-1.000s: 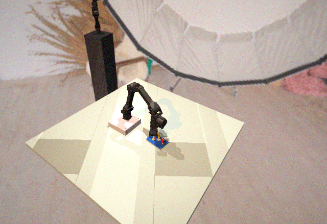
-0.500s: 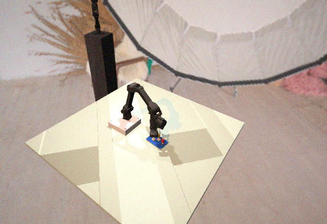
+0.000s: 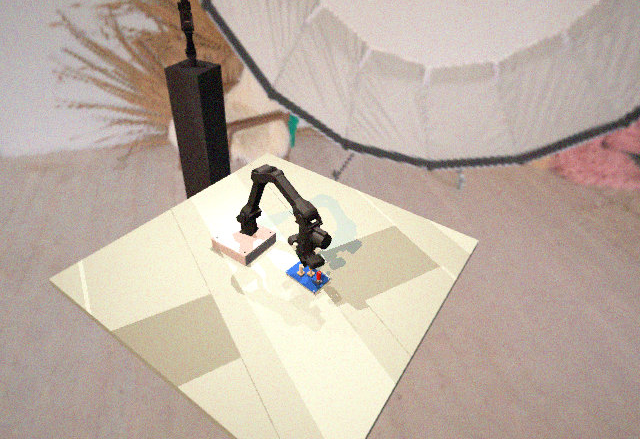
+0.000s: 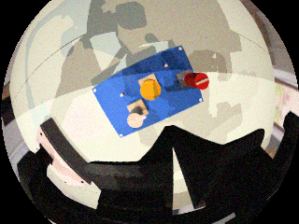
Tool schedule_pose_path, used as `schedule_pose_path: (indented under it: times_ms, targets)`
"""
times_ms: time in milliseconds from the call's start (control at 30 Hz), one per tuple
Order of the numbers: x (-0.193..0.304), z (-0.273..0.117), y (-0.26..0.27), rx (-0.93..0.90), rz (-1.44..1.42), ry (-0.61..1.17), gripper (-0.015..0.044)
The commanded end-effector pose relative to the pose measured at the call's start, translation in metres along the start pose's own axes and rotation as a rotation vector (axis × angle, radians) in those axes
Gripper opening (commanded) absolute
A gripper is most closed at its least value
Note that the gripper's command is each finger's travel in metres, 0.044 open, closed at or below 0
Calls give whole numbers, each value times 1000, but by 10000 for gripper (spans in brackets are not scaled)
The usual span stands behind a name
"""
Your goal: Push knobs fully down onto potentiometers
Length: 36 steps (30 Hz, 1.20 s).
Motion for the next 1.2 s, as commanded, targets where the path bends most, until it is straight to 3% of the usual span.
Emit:
schedule_pose_path:
  times_ms: [0, 1167]
  targets:
    - [-3, -3, -6, 0, -135, -3, 0]
    - [-29, -27, -42, -5, -1353, -34, 0]
Point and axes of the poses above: the point midway between the two fingers, 35 mm back from their tips, its own z axis out along the fingers, its own y axis across the jaws, x = y × z, the point moved 1 cm from there along -z, back along the fingers, and after that the axes turned 5 degrees about -z, right-handed, at the moved point
